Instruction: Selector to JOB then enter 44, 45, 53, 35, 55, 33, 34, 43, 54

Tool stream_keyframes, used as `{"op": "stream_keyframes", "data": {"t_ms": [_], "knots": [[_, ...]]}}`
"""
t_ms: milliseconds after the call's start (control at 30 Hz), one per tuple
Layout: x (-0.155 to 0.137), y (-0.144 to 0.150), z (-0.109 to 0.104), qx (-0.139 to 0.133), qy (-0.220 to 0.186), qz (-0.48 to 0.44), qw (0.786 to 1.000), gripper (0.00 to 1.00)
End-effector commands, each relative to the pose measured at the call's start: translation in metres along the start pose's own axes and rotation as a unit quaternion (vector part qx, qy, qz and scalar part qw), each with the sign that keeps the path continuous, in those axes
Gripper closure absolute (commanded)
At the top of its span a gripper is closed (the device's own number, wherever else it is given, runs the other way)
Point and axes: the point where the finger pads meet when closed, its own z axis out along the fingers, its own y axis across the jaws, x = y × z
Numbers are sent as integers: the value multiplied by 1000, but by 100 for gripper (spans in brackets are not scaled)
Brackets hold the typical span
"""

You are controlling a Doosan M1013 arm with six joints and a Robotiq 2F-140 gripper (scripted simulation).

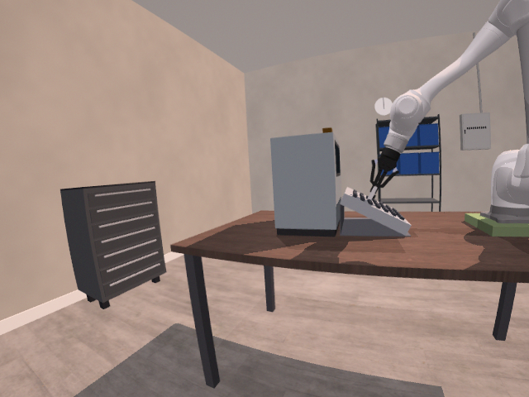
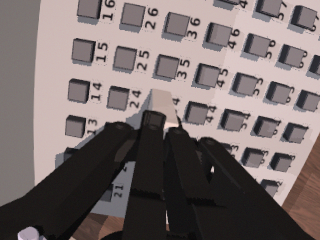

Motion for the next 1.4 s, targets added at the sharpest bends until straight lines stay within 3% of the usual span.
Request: {"op": "stream_keyframes", "data": {"t_ms": [0, 467, 1367], "knots": [[0, 0, 0, 0, 0, 0, 1000, 100], [0, 0, -3, 0, 0, 0, 1000, 100], [0, 0, -36, 0, 0, 0, 1000, 100]]}}
